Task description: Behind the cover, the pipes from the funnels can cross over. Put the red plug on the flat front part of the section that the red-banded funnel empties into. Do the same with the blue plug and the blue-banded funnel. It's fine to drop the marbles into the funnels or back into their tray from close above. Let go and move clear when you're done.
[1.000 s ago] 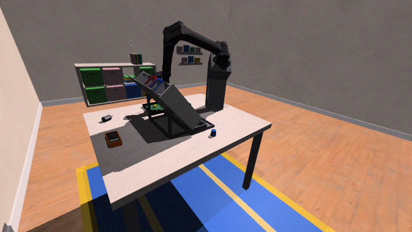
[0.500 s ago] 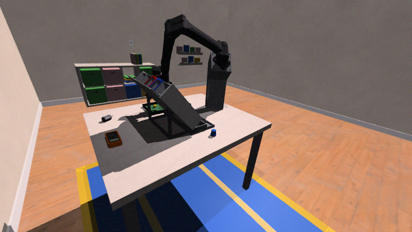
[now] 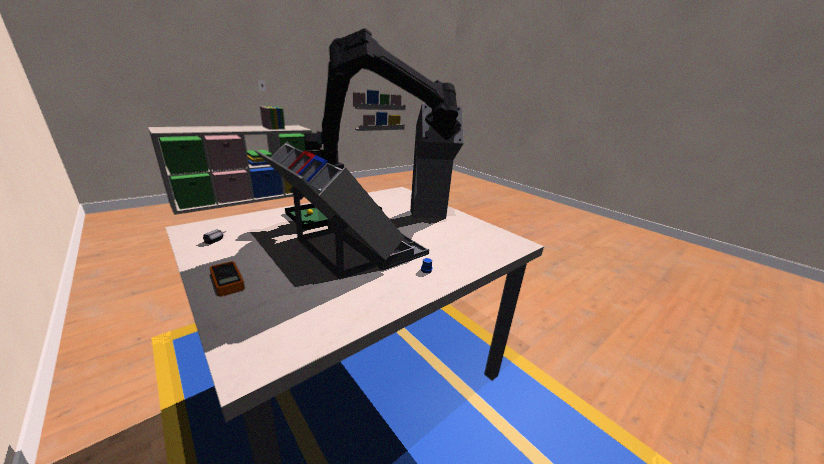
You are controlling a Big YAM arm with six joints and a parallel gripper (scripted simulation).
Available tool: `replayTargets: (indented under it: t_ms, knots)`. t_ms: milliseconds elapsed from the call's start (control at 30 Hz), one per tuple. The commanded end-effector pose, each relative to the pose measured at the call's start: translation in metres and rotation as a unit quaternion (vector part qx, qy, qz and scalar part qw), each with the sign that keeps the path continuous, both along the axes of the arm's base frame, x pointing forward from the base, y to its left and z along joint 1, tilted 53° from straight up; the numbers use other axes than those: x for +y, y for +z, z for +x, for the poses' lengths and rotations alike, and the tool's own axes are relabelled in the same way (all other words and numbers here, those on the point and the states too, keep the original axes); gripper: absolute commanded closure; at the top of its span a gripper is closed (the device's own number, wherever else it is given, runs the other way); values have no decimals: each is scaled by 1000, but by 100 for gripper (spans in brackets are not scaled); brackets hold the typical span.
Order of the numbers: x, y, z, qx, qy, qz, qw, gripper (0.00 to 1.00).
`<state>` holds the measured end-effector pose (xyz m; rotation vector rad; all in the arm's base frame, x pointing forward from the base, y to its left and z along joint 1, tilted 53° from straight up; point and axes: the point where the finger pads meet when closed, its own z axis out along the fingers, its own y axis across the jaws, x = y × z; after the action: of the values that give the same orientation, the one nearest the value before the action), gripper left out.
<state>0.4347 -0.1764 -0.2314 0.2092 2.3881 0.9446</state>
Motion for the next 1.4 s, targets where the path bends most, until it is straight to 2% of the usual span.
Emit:
replayTargets:
  t_ms: [0, 467, 867, 1100, 1367]
  knots:
    - [-18, 8, -3, -3, -16, -1, 1000, 100]
    - [-18, 8, -3, -4, -16, -1, 1000, 100]
    - [-14, 17, -7, 0, -19, 3, 1000, 100]
    - [-7, 38, -10, 2, -19, 4, 1000, 100]
    - [21, 77, -12, 3, 1, 4, 1000, 100]
